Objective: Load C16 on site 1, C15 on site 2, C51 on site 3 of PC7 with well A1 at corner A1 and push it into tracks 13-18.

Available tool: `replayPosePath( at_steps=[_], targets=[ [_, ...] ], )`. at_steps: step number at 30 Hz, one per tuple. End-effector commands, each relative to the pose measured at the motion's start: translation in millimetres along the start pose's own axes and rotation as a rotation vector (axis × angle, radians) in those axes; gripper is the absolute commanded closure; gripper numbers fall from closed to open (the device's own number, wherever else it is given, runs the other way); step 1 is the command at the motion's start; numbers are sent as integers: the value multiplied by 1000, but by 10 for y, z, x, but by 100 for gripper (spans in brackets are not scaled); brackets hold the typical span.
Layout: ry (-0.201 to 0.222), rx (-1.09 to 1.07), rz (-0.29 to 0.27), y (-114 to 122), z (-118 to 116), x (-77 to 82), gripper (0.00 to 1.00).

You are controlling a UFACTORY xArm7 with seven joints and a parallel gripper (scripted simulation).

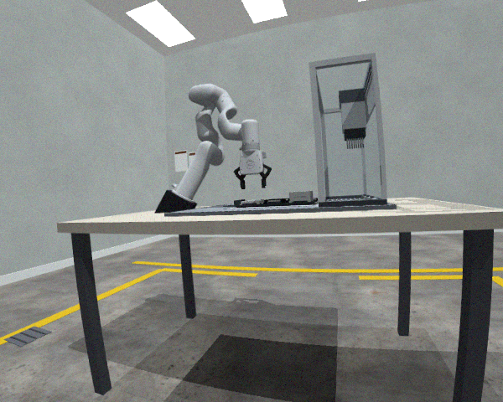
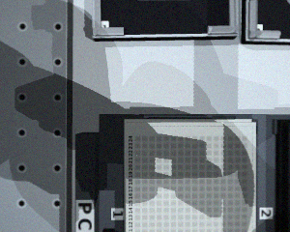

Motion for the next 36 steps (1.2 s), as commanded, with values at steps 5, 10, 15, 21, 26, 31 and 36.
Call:
replayPosePath(
  at_steps=[5,10,15,21,26,31,36],
  targets=[
    [3,0,-2,4,8,184,0],
    [3,0,-2,4,8,234,0],
    [3,0,-2,4,8,318,0],
    [3,0,-2,4,8,418,0],
    [3,0,-2,4,8,468,0],
    [3,0,-2,3,7,552,0],
    [3,0,-2,3,7,564,0]
  ],
)
Point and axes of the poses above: the point where the finger pads meet when closed, its own x axis back along the fingers, its own z axis across the jaws, y = z × x, the point moved 4 cm from there along x, back along the fingers, and after that the axes turned 13 degrees about x, right-handed, at the moved point
